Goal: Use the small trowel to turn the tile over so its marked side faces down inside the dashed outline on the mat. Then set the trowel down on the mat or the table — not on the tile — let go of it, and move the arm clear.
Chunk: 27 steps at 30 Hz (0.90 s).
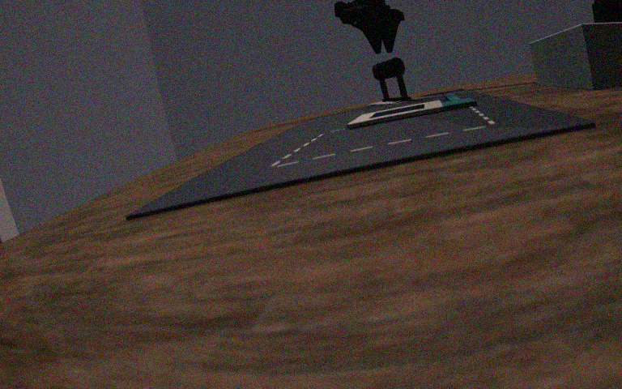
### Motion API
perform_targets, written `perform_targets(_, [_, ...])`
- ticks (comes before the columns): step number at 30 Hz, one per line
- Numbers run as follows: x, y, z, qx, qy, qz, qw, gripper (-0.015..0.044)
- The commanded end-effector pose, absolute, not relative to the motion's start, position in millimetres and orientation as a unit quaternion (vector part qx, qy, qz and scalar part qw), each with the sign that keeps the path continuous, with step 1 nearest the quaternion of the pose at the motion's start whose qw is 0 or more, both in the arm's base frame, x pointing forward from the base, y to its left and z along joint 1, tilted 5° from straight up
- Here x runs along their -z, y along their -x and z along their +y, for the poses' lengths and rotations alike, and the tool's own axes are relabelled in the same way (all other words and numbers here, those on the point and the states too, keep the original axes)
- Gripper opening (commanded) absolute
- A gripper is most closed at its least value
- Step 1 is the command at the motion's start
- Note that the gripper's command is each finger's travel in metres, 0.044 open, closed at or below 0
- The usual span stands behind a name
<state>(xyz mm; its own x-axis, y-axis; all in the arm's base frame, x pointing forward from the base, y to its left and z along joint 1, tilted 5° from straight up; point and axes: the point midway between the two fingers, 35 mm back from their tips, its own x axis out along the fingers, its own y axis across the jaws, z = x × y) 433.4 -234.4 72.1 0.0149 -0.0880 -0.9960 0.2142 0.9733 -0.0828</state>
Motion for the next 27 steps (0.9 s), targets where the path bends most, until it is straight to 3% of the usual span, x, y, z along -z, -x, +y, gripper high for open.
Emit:
perform_targets(1, [-72.2,-433.3,-233.8,0.051,0.006,0.699,0.713,0.027])
perform_targets(27, [-72.3,-433.3,-234.7,-0.26,0.315,0.649,0.642,0.027])
